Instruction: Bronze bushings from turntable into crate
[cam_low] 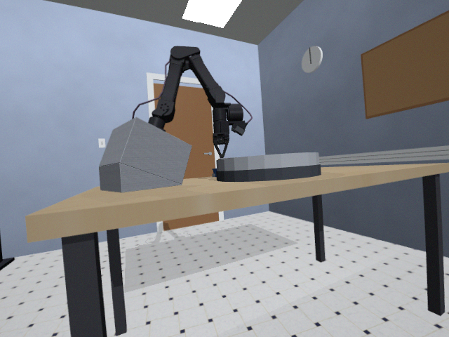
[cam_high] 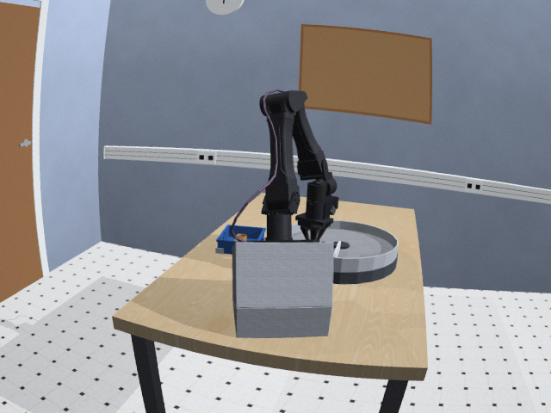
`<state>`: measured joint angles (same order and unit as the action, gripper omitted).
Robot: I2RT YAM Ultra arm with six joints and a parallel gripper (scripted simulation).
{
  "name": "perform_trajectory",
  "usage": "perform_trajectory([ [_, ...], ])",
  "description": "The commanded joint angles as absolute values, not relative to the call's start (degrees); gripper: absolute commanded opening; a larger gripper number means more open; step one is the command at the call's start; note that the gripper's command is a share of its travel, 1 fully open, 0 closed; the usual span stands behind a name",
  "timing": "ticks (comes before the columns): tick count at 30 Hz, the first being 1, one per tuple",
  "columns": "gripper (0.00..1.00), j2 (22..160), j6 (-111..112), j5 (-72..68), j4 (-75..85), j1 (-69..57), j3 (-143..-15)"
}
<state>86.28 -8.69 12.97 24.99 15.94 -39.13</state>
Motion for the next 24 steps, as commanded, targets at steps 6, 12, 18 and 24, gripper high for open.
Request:
perform_trajectory([
  [6, 0.15, 87.3, -9.0, 12.4, 25.3, 15.4, -41.2],
  [12, 0.15, 87.4, -9.0, 12.4, 25.3, 15.4, -41.3],
  [18, 0.15, 87.6, -9.1, 12.4, 25.9, 15.3, -41.6],
  [24, 0.15, 87.6, -9.1, 12.4, 25.9, 15.3, -41.5],
])
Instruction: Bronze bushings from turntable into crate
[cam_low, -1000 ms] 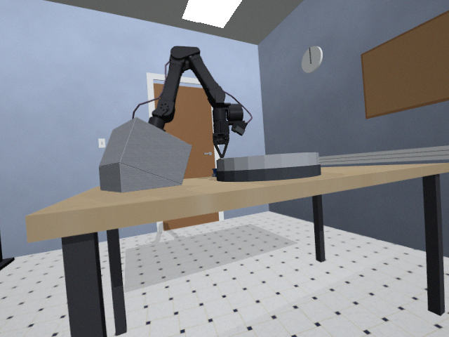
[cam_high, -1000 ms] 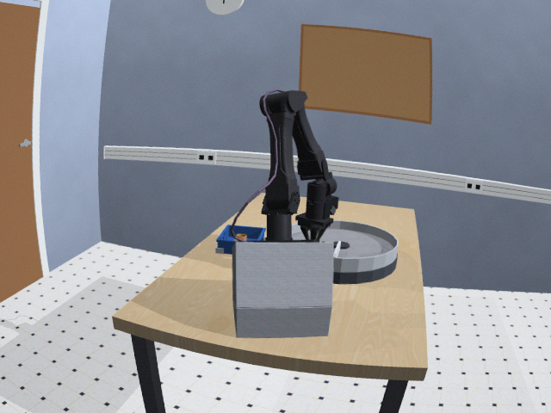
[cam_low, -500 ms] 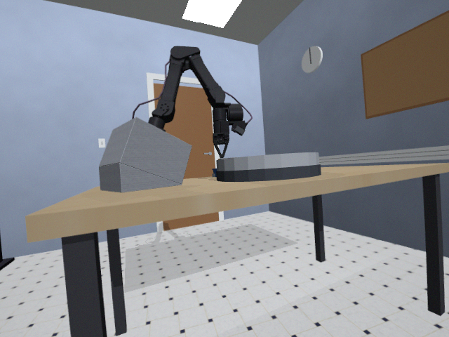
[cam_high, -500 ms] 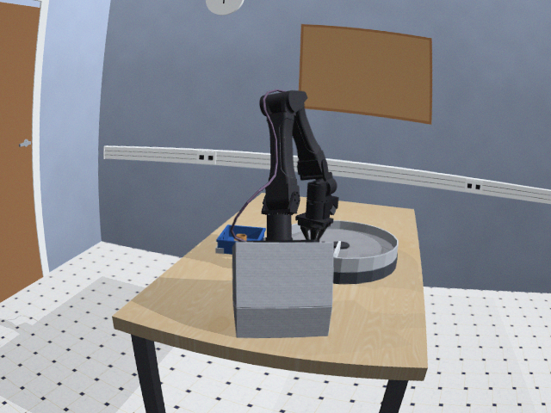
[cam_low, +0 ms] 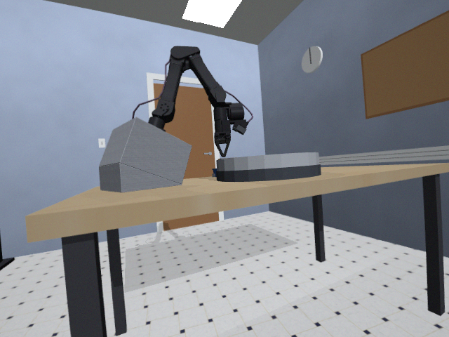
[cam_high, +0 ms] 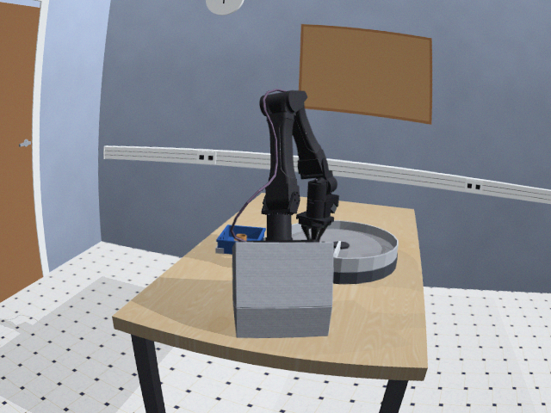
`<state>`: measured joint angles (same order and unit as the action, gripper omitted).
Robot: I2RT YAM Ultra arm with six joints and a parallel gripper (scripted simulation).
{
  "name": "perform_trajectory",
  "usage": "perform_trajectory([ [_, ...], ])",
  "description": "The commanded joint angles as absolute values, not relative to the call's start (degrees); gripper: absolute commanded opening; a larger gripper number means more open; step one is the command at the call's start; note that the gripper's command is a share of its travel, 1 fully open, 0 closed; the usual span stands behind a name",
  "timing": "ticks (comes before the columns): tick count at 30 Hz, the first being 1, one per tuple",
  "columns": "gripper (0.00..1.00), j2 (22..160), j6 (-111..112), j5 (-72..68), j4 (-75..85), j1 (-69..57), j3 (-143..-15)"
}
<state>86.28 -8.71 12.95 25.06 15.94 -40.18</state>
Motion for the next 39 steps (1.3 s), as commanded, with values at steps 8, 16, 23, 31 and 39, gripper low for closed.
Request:
perform_trajectory([
  [8, 0.15, 87.6, -9.1, 12.4, 25.9, 15.3, -41.5],
  [16, 0.15, 87.6, -9.1, 12.4, 25.9, 15.3, -41.5],
  [23, 0.15, 87.6, -9.1, 12.4, 25.9, 15.3, -41.5],
  [31, 0.15, 87.3, -9.0, 12.4, 25.0, 15.3, -38.9],
  [39, 0.15, 86.4, -9.1, 12.4, 23.4, 15.3, -37.7],
])
